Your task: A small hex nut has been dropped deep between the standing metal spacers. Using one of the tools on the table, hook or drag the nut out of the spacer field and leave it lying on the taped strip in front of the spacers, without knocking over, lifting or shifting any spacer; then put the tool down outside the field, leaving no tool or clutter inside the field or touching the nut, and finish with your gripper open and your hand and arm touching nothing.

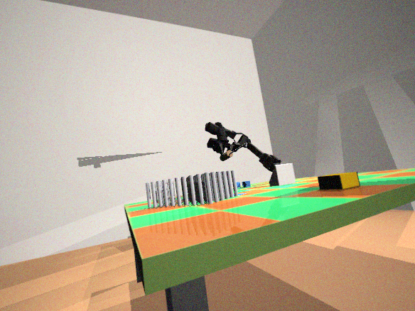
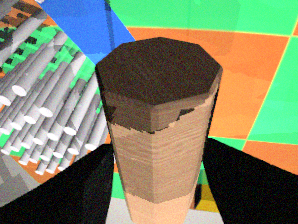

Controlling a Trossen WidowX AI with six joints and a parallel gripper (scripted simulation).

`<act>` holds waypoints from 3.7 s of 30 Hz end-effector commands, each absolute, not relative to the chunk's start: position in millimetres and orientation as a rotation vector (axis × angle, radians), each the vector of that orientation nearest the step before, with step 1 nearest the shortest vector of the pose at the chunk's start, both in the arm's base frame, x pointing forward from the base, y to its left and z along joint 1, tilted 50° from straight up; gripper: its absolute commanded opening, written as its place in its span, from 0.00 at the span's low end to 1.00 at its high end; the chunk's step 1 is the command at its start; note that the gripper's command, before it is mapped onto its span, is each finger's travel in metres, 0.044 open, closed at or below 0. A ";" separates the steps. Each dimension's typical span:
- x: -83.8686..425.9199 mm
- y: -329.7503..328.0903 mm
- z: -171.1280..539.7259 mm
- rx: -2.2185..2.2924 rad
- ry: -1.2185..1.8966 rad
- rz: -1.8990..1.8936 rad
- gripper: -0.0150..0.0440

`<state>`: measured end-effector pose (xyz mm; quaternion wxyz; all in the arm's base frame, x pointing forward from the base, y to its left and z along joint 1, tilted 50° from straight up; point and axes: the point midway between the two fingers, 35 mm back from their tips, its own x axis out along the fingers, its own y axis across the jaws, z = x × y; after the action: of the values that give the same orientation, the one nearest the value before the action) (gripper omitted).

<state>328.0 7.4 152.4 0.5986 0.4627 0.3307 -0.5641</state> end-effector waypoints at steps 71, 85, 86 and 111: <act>323.2 212.1 -0.5 -1.010 1.482 0.235 0.25; 305.2 244.2 -35.4 -1.415 1.455 0.588 0.25; 303.6 246.3 -37.9 -1.444 1.450 0.614 0.25; 253.7 289.7 -103.2 -2.122 1.249 1.287 0.25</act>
<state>257.9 282.4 -97.5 -0.2100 0.7399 -0.4656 -0.4378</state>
